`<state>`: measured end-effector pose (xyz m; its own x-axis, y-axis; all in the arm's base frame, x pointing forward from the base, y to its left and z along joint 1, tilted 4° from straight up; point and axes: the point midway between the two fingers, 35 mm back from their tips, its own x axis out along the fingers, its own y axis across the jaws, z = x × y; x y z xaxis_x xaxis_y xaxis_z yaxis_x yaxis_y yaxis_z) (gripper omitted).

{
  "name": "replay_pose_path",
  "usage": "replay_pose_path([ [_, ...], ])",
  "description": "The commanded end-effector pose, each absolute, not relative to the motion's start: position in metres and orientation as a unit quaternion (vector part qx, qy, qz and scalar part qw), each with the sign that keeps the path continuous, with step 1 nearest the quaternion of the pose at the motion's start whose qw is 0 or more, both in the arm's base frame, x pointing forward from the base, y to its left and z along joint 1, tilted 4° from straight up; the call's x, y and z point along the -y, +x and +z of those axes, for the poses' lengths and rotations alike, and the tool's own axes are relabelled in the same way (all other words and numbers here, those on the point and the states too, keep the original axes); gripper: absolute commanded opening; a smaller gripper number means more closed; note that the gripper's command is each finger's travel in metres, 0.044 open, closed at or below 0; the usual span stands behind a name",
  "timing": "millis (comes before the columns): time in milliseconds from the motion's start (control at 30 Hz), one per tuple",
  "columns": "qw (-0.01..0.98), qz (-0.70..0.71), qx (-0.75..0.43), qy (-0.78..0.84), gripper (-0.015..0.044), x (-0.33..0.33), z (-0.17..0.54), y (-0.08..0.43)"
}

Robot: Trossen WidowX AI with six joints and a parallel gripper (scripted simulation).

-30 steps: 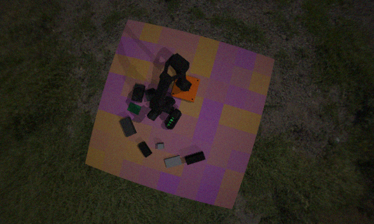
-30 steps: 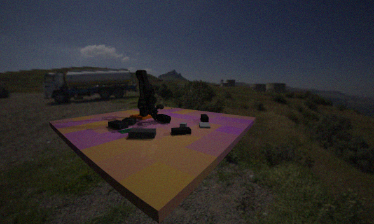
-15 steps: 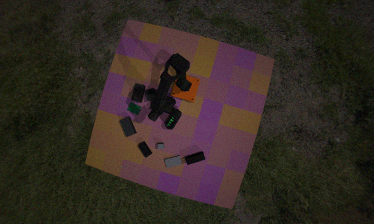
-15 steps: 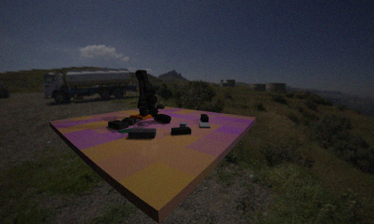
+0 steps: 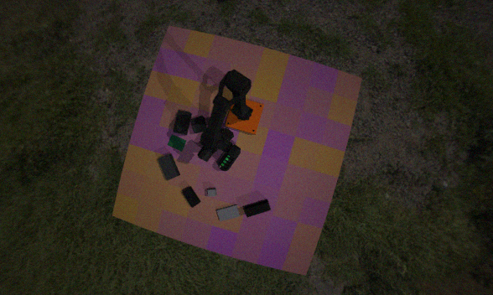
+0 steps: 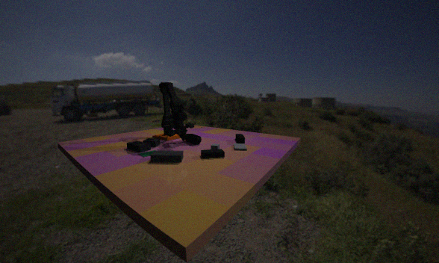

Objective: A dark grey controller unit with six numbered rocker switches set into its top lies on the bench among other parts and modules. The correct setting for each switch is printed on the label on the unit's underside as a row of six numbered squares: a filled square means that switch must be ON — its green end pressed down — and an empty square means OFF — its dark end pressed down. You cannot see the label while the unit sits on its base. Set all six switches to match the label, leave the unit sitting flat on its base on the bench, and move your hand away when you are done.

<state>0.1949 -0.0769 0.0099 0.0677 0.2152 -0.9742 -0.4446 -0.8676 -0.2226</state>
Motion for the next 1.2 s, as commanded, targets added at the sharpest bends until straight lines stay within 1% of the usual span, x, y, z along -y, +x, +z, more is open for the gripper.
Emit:
replay_pose_path([
  [0,0.248,0.674,-0.067,-0.693,0.0000,0.067,0.010,0.200],
  [1167,0.248,0.674,-0.056,-0.694,0.0000,0.053,0.009,0.210],
])
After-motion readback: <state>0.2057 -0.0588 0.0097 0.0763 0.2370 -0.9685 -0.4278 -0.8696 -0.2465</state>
